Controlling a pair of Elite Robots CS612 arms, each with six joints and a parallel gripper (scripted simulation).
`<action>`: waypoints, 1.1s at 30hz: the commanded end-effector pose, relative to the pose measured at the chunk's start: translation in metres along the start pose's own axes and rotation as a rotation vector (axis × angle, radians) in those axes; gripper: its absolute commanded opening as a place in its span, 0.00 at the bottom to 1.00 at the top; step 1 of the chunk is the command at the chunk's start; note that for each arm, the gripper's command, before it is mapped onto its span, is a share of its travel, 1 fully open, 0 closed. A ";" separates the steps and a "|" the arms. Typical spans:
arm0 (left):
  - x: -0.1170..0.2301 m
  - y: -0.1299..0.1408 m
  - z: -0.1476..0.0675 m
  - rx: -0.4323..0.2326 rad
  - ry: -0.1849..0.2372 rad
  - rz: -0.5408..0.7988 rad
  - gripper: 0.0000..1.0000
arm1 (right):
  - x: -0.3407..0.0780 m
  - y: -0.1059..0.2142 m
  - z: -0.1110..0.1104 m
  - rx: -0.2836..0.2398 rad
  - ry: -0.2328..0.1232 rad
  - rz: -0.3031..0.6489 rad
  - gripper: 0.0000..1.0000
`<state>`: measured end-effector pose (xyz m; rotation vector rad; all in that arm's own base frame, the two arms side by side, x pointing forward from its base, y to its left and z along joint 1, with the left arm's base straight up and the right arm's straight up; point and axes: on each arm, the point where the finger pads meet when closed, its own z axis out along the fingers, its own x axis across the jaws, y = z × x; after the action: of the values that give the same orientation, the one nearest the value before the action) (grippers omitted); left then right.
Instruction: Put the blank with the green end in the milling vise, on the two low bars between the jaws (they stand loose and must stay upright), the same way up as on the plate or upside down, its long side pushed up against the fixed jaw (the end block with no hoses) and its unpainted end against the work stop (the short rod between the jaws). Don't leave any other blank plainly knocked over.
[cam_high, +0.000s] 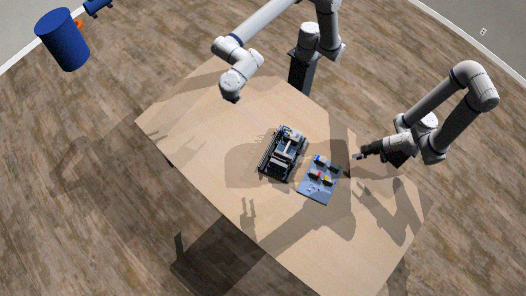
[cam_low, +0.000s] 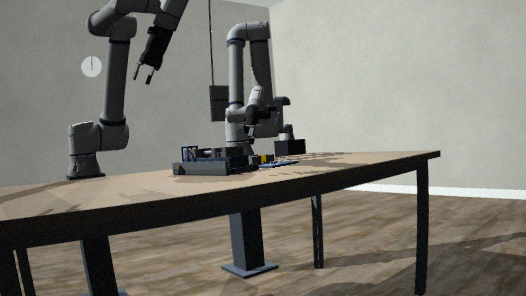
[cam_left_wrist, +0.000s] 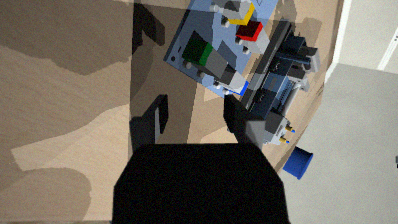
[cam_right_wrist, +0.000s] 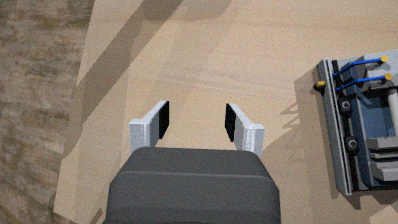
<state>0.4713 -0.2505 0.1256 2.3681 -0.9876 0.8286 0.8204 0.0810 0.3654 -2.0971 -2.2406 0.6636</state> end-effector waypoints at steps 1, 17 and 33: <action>0.001 0.000 0.000 0.000 0.001 0.000 1.00 | -0.018 0.000 0.007 0.000 0.011 0.021 1.00; 0.001 0.000 0.000 0.000 0.001 0.000 1.00 | -0.084 -0.005 0.039 0.011 0.054 0.099 1.00; 0.001 0.000 0.000 0.000 0.001 0.000 1.00 | -0.161 -0.019 0.080 0.022 0.104 0.195 1.00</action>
<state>0.4713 -0.2505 0.1256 2.3681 -0.9876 0.8286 0.8017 -0.0748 0.3445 -2.2760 -2.0165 0.5812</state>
